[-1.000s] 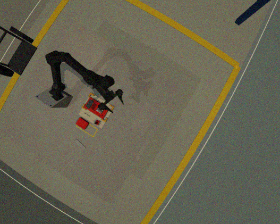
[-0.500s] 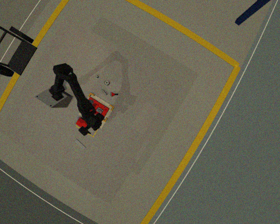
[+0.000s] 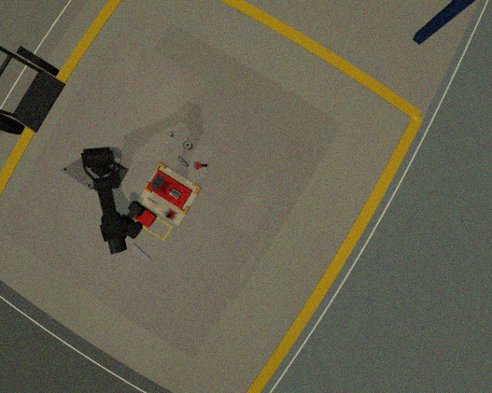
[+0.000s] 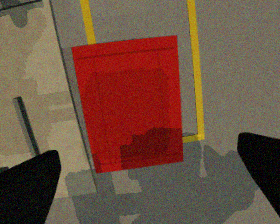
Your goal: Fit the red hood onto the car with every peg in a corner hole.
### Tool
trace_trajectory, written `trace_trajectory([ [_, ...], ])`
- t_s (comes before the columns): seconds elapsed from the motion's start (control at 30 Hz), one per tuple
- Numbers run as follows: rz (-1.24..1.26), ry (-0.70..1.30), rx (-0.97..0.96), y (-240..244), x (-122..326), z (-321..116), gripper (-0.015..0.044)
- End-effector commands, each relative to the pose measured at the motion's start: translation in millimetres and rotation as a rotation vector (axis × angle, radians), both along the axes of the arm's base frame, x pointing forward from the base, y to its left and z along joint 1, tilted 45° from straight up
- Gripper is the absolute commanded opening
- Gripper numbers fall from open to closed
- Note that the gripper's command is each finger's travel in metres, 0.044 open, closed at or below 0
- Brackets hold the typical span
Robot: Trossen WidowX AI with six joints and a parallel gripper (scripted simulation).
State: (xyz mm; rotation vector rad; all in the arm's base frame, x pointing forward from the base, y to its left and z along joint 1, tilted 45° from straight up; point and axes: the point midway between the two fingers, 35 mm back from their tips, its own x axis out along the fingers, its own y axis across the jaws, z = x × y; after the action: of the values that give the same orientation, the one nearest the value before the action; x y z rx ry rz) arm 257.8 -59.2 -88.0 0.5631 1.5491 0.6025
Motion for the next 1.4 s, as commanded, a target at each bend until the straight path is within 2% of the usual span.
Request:
trace_trajectory([
  [0.0, 0.014, -0.027, 0.034, 3, 1, 2, 0.0440],
  [1.37, 0.014, -0.028, 0.035, 27, 1, -23, 0.0440],
])
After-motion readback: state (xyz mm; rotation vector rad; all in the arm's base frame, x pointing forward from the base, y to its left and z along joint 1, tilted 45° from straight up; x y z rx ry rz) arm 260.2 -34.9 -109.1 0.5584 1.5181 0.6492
